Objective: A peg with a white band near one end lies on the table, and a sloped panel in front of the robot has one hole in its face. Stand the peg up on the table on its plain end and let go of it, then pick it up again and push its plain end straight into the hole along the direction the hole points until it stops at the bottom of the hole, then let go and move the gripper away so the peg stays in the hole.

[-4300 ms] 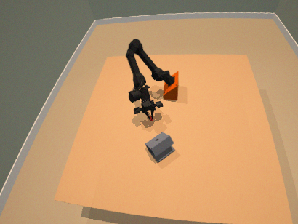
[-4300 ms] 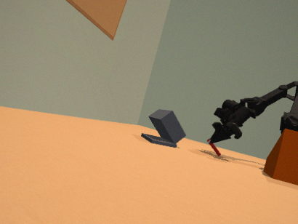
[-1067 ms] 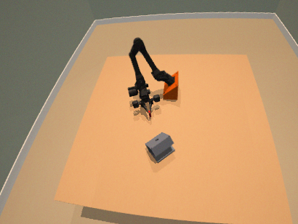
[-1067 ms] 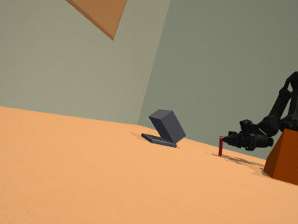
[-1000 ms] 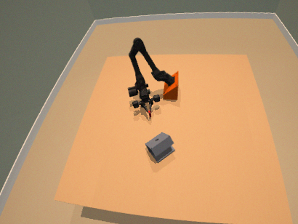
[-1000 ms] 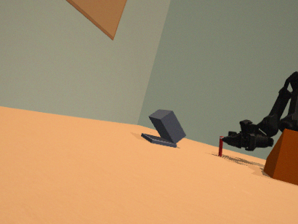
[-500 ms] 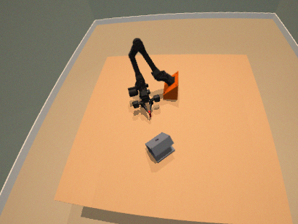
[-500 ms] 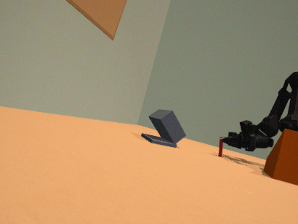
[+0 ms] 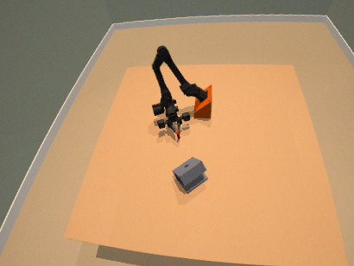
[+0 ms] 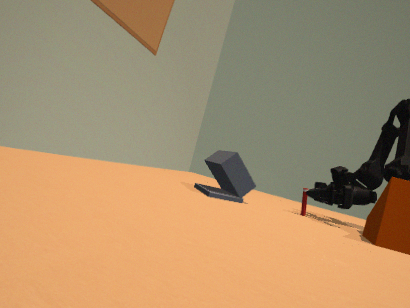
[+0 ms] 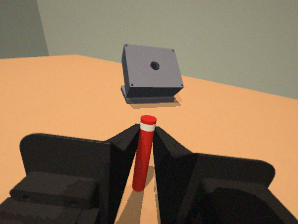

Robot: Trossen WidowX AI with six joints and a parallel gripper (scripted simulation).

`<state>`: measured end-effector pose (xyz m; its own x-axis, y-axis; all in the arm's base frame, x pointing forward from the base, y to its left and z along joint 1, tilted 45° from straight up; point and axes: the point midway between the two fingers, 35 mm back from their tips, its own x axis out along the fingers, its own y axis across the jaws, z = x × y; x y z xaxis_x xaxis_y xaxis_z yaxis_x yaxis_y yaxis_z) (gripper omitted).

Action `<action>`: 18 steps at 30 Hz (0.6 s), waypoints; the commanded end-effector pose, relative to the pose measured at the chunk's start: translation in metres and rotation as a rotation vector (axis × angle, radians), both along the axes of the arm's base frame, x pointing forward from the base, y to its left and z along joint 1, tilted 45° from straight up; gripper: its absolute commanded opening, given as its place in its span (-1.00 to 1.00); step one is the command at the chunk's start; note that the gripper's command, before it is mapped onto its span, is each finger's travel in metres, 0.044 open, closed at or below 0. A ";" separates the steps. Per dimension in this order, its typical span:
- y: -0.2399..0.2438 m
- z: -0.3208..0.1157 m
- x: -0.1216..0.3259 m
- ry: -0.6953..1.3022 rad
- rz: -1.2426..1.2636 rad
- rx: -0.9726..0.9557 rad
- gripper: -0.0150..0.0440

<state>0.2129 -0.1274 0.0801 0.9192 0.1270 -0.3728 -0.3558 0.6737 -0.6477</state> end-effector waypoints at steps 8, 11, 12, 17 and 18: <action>-0.002 -0.001 -0.002 -0.005 0.007 0.001 -0.33; -0.002 -0.002 -0.003 -0.008 0.010 0.002 -0.33; -0.002 -0.002 -0.003 -0.009 0.012 0.002 -0.33; -0.003 -0.002 -0.004 -0.014 0.018 0.003 -0.33; -0.003 -0.002 -0.004 -0.015 0.019 0.003 -0.33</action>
